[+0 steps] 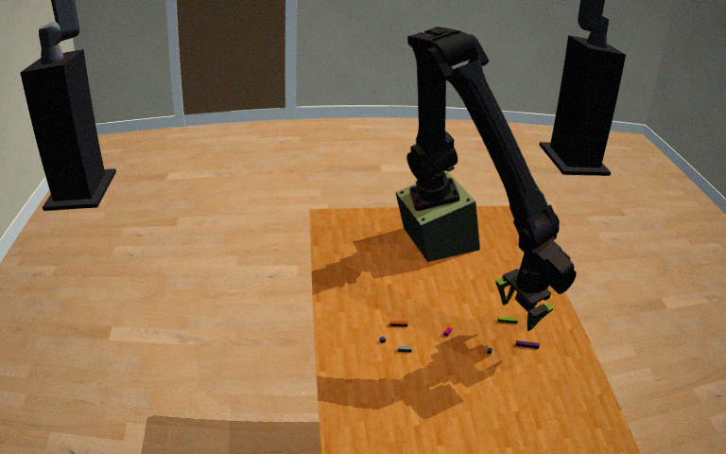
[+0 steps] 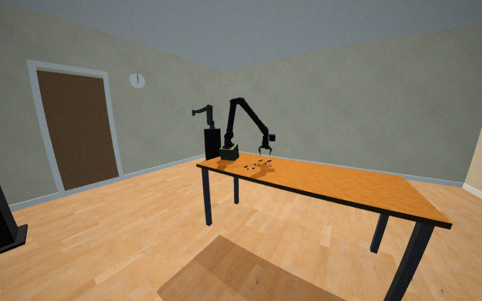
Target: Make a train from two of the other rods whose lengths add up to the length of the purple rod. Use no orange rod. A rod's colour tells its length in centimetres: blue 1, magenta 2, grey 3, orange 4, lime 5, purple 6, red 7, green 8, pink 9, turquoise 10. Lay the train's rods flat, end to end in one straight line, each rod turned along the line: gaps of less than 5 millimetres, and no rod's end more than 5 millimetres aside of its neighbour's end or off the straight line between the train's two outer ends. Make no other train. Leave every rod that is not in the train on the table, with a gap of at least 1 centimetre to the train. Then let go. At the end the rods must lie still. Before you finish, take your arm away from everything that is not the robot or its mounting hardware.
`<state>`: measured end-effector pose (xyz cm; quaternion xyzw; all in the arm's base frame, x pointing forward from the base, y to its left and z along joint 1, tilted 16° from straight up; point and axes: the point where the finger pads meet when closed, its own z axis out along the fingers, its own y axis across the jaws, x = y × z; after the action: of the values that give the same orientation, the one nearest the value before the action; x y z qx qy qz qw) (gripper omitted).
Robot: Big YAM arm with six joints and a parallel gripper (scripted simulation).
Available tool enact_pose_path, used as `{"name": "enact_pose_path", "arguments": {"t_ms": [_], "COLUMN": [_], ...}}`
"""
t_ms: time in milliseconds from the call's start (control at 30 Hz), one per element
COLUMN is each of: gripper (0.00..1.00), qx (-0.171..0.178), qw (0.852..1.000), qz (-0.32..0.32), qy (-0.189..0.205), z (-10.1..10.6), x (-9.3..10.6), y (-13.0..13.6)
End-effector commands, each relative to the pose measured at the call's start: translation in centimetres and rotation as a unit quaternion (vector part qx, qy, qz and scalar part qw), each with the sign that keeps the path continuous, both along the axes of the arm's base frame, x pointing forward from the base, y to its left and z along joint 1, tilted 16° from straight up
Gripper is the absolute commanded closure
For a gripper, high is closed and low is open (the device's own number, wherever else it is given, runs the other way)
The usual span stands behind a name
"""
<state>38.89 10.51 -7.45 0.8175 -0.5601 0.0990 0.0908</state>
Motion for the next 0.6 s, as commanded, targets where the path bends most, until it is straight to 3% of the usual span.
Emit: {"name": "enact_pose_path", "arguments": {"t_ms": [0, 167, 200, 433, 467, 567], "gripper": [0.0, 0.0, 0.0, 0.0, 0.0, 0.0], "qx": [0.011, 0.011, 0.017, 0.014, 0.021, 0.017], "qw": [1.0, 1.0, 0.996, 0.998, 0.99, 0.99], "qz": [-0.012, -0.012, -0.071, -0.057, -0.126, -0.126], "qy": [-0.027, -0.027, -0.048, -0.038, -0.061, -0.054], "z": [1.6, 1.6, 2.6, 1.6, 2.8, 2.1], "x": [2.5, 2.5, 3.4, 2.8, 4.0, 3.7], "y": [0.9, 0.9, -0.4, 0.7, -1.4, -1.5]}}
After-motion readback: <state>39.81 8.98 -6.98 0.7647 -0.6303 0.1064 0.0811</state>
